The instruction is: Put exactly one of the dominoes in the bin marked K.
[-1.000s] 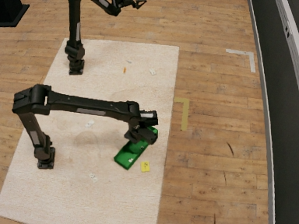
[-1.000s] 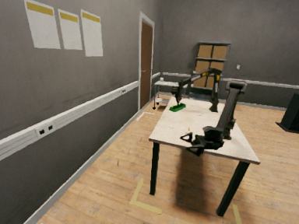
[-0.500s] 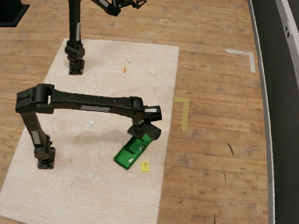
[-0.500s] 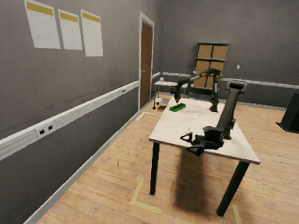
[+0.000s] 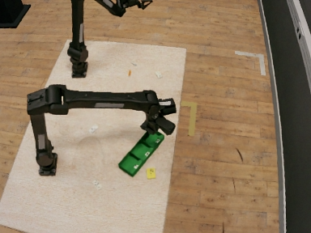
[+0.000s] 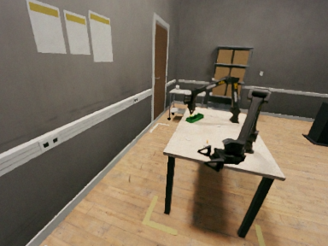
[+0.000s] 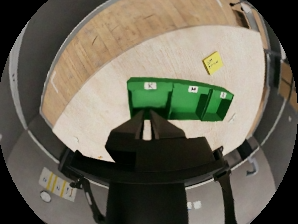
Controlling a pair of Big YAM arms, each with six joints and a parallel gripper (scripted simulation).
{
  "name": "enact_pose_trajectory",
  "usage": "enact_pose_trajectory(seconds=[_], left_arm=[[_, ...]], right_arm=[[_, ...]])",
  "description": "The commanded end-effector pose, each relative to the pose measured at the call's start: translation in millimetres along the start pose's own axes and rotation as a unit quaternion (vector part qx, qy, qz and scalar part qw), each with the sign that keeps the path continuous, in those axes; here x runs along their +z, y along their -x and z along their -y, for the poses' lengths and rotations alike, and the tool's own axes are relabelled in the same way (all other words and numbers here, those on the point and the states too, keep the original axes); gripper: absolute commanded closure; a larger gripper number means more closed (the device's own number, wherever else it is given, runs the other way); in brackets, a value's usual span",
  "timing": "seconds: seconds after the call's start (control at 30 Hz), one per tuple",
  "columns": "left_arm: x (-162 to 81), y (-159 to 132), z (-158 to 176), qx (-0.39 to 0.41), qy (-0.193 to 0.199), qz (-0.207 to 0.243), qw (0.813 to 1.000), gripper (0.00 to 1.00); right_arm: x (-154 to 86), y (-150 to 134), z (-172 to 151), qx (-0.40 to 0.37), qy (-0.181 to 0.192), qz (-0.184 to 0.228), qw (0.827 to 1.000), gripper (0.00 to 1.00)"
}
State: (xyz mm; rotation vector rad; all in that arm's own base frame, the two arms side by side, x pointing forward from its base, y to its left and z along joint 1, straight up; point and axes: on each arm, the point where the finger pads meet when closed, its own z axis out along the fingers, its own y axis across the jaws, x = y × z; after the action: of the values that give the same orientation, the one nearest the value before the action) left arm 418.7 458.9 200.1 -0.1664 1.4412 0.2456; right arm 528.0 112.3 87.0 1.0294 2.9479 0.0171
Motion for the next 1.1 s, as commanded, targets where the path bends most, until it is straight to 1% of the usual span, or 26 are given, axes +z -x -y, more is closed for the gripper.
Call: enact_pose_trajectory(seconds=[0.0, 0.03, 0.1, 0.23, 0.3, 0.33, 0.4, 0.77, 0.93, 1.0, 1.07], left_arm=[[-2.6, 8.3, -10.4, 0.007, 0.007, 0.006, 1.0, 0.0], [-2.6, 8.3, -10.4, 0.007, 0.007, 0.006, 1.0, 0.0], [-2.6, 8.3, -10.4, 0.007, 0.007, 0.006, 1.0, 0.0], [-2.6, 8.3, -10.4, 0.007, 0.007, 0.006, 1.0, 0.0], [-2.6, 8.3, -10.4, 0.007, 0.007, 0.006, 1.0, 0.0], [-2.6, 8.3, -10.4, 0.007, 0.007, 0.006, 1.0, 0.0], [-2.6, 8.3, -10.4, 0.007, 0.007, 0.006, 1.0, 0.0], [-2.6, 8.3, -10.4, 0.007, 0.007, 0.006, 1.0, 0.0], [-2.6, 8.3, -10.4, 0.007, 0.007, 0.006, 1.0, 0.0], [-2.6, 8.3, -10.4, 0.007, 0.007, 0.006, 1.0, 0.0], [-2.6, 8.3, -10.4, 0.007, 0.007, 0.006, 1.0, 0.0]], right_arm=[[10.5, -7.0, 6.8, 0.01, -0.017, -0.015, 1.0, 0.91], [9.0, -4.9, 8.4, 0.012, -0.016, -0.014, 1.0, 0.91], [17.2, -0.8, 4.7, 0.013, -0.009, -0.008, 1.0, 0.91], [28.0, -1.8, 4.5, 0.01, -0.009, -0.008, 1.0, 0.91], [28.0, -1.8, 4.5, 0.01, -0.009, -0.008, 1.0, 0.91], [15.5, 10.0, -9.7, 0.01, 0.008, 0.006, 1.0, 0.91], [36.0, -2.0, 4.7, 0.01, -0.009, -0.008, 1.0, 0.91], [64.3, -1.7, 4.4, 0.01, -0.008, -0.007, 1.0, 0.91], [68.9, -0.4, 2.9, 0.01, -0.006, -0.005, 1.0, 0.91], [51.4, 3.4, -4.5, 0.005, 0.005, 0.004, 1.0, 0.91], [51.3, 3.5, -4.6, 0.005, 0.005, 0.004, 1.0, 0.91]])
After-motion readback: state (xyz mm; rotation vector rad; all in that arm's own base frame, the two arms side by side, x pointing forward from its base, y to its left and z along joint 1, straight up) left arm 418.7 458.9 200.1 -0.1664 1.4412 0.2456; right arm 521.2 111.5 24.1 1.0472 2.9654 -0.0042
